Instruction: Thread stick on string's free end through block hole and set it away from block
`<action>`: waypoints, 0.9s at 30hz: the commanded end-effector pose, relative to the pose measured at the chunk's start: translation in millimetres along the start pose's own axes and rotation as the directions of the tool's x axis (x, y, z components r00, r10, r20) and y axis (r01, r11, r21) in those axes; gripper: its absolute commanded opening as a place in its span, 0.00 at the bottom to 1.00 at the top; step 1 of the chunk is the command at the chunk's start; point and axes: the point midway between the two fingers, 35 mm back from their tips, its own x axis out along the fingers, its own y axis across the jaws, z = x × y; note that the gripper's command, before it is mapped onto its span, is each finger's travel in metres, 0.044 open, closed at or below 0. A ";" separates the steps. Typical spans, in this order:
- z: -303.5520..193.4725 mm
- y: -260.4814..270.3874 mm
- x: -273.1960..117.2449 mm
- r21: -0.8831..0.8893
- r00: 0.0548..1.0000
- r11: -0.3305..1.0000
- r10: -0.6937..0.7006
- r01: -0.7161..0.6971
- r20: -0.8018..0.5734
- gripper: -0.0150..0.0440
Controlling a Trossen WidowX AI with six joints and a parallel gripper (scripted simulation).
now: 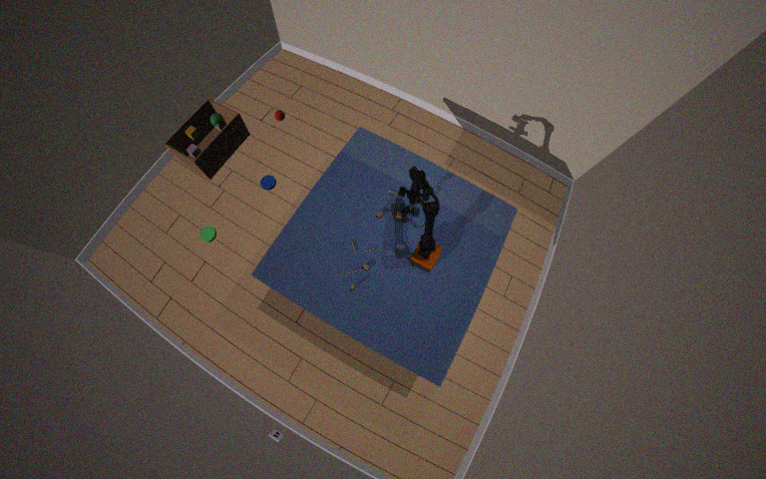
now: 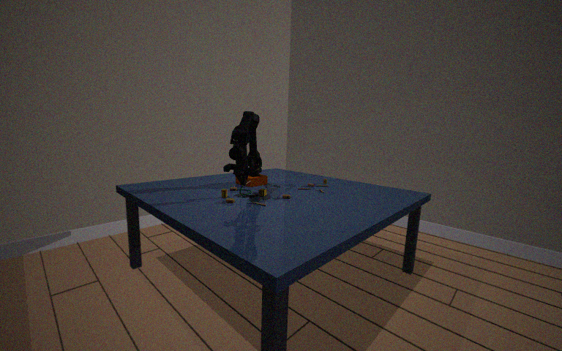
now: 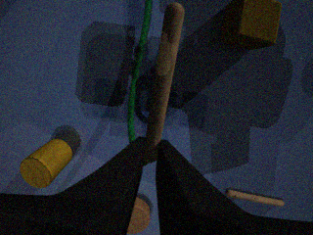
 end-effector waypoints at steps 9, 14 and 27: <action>-16.5 -2.9 -3.5 0.001 1.000 1.000 0.003 -0.003 -0.031 0.25; -22.6 -4.2 -4.6 0.001 0.999 1.000 0.003 -0.003 -0.041 0.25; -38.4 -7.3 -7.1 0.000 0.998 1.000 0.002 -0.002 -0.068 0.25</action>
